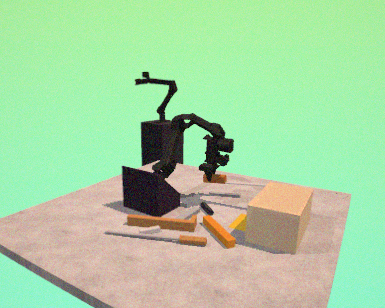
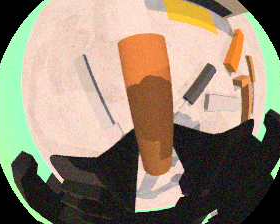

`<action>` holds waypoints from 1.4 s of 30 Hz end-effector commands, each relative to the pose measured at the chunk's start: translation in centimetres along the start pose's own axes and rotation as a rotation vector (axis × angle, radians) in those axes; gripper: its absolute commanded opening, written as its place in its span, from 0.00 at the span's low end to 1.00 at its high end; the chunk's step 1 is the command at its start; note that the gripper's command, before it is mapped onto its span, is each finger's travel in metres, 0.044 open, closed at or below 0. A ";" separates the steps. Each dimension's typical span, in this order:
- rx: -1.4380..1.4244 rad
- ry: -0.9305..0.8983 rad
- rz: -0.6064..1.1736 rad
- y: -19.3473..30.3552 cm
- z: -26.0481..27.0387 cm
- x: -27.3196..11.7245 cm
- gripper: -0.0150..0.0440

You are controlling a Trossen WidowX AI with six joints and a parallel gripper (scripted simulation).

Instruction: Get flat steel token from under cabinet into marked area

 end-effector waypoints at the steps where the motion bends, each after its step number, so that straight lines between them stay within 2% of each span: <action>1: -0.003 0.001 -0.015 -0.4 0.1 -1.1 0.25; 12: -0.003 0.001 -0.014 -0.3 0.4 -3.3 0.25; 42: -0.005 0.002 -0.016 -5.5 -0.5 -3.9 0.25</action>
Point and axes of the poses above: the point midway between the two fingers, 35 mm back from their tips, its own x axis out along the fingers, its own z axis across the jaws, y = z × x, the point moved 9 cm from there along -x, back along the fingers, and after that the axes turned 10 degrees about -x, right-handed, at the moved point
